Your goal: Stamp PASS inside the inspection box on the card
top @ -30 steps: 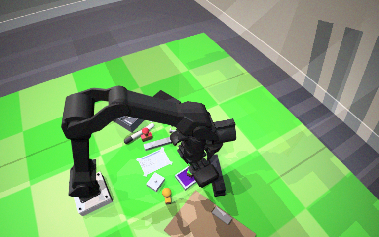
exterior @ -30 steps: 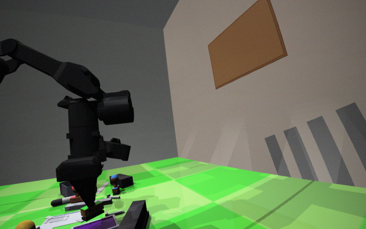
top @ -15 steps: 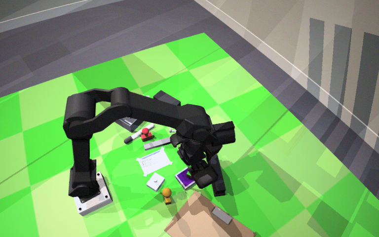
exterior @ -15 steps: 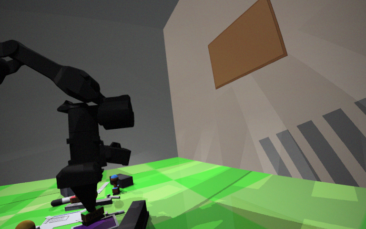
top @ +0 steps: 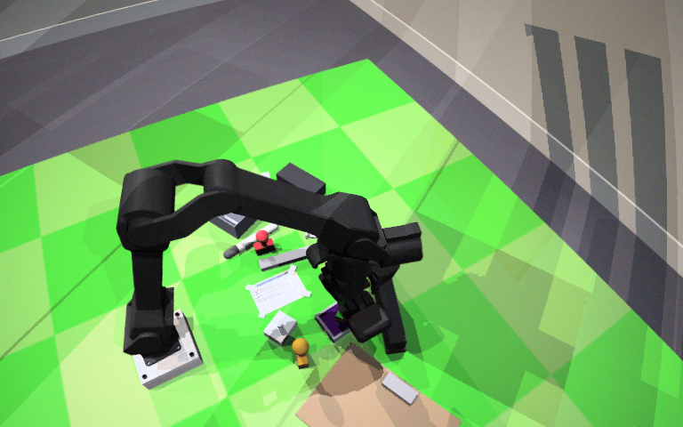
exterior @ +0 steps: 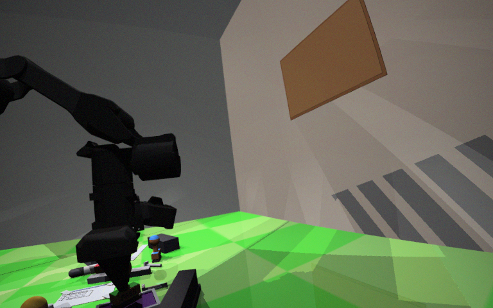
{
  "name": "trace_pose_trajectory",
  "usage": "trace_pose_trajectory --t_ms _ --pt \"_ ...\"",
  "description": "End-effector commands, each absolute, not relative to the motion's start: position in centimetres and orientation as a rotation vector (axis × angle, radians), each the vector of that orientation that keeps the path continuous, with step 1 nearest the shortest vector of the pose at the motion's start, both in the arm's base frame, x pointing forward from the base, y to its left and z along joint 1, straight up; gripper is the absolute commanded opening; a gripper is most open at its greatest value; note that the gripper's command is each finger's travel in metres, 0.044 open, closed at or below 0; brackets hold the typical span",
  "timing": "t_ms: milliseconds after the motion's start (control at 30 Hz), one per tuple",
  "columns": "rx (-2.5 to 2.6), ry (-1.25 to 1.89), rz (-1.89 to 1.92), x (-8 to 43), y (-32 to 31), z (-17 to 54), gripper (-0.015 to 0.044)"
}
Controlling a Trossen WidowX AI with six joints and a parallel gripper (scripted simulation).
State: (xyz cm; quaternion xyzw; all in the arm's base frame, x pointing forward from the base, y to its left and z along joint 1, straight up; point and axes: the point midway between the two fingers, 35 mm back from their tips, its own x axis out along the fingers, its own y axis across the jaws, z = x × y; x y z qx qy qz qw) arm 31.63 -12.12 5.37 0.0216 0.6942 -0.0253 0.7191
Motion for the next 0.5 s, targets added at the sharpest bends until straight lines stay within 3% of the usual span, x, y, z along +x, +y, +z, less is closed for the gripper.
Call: trace_pose_trajectory --t_ms 0,467 --pt "0.050 1.536 -0.052 31.63 -12.08 5.11 0.0000" --pt "0.051 1.536 -0.053 31.64 -12.08 4.88 0.0000"
